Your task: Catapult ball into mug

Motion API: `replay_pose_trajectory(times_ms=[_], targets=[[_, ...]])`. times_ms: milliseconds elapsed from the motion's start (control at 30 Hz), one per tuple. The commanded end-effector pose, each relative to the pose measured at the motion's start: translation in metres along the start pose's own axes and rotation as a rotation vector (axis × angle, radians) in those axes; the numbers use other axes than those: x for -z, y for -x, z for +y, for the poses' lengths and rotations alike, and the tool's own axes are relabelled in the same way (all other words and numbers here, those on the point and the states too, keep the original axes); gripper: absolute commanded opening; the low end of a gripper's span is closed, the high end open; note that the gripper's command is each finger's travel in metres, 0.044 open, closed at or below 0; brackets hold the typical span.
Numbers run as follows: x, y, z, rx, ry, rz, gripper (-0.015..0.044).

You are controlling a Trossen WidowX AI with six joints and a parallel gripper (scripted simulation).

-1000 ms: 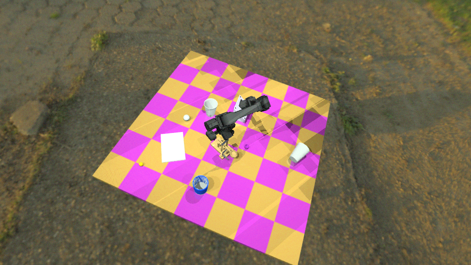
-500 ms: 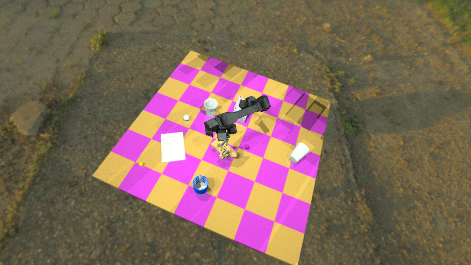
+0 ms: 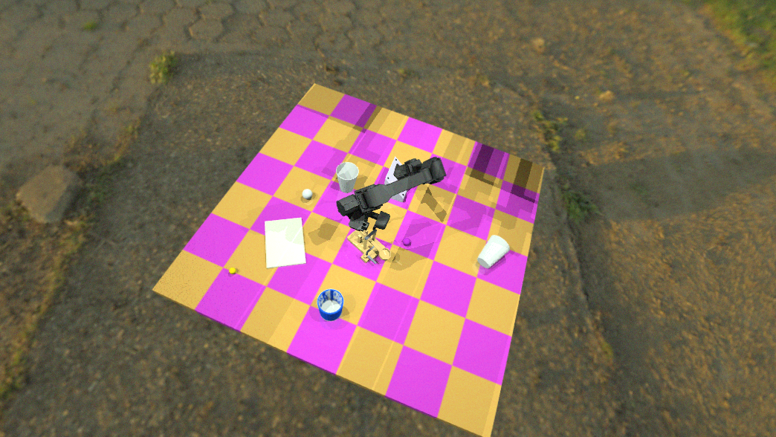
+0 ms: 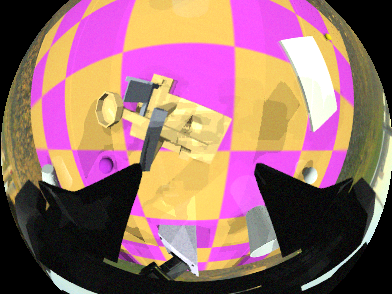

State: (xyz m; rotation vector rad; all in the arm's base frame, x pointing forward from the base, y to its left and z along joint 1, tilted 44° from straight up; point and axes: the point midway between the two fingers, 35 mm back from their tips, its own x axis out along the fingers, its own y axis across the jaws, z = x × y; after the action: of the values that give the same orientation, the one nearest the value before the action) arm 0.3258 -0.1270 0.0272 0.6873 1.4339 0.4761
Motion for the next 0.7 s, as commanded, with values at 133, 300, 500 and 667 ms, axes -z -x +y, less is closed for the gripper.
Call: replay_pose_trajectory(times_ms=[133,300,500,667], targets=[[0.0007,0.0004,-0.0001,-0.001,-0.253,0.003,0.044],[0.0009,0.0008,-0.0001,-0.001,-0.427,0.004,0.044],[0.0012,0.0012,-0.0001,-0.001,-0.636,0.005,0.044],[0.0014,0.0016,-0.0001,0.0,-0.81,0.006,0.044]])
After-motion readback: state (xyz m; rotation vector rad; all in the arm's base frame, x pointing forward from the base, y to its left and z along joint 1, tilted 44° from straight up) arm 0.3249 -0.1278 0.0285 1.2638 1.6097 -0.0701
